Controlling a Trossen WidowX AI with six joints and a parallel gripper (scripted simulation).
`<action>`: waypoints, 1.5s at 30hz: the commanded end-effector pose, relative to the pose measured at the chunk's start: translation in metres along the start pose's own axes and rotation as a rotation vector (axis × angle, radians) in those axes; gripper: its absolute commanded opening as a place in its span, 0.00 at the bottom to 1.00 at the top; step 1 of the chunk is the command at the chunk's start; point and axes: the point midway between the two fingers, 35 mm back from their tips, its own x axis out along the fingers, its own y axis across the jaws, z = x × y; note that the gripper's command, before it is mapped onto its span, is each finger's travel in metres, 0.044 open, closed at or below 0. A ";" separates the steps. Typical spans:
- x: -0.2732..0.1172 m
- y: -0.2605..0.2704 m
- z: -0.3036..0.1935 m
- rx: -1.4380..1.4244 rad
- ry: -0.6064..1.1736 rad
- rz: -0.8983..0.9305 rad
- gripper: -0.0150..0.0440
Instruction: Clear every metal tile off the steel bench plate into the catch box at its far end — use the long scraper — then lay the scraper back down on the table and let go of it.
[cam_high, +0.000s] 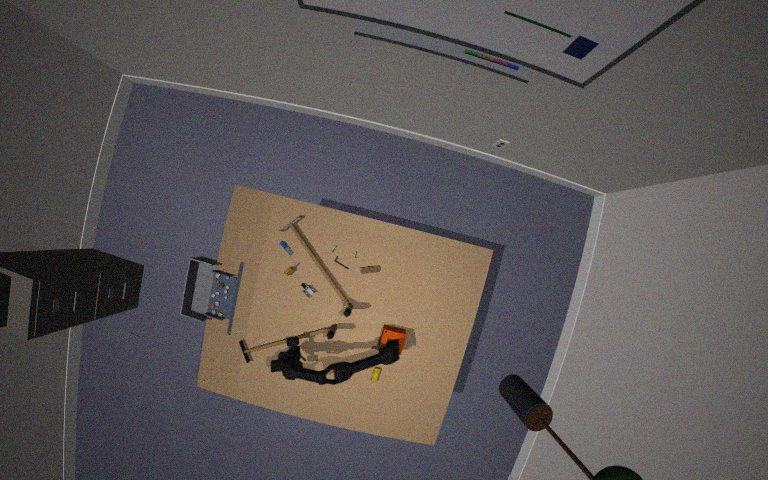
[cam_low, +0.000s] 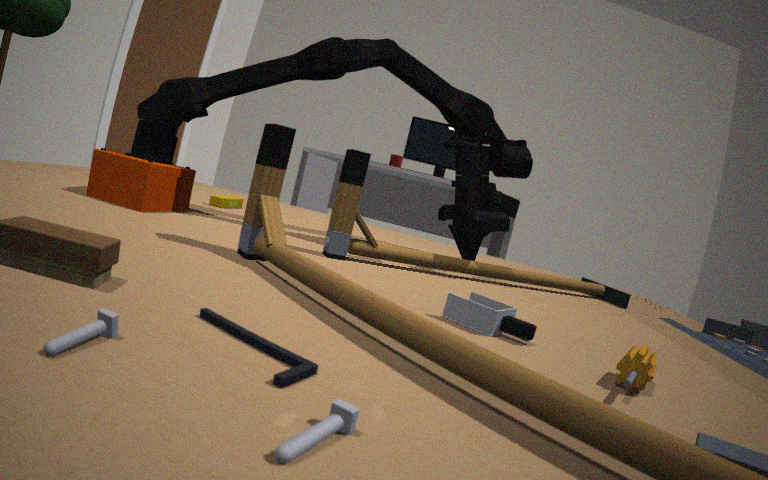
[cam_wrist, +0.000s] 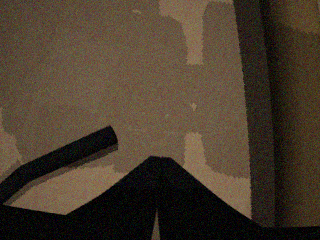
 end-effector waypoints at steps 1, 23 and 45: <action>0.001 -0.004 0.001 -0.002 -0.005 -0.002 0.25; 0.003 -0.025 0.006 -0.003 -0.026 -0.005 0.25; 0.004 -0.046 0.010 -0.004 -0.047 -0.010 0.25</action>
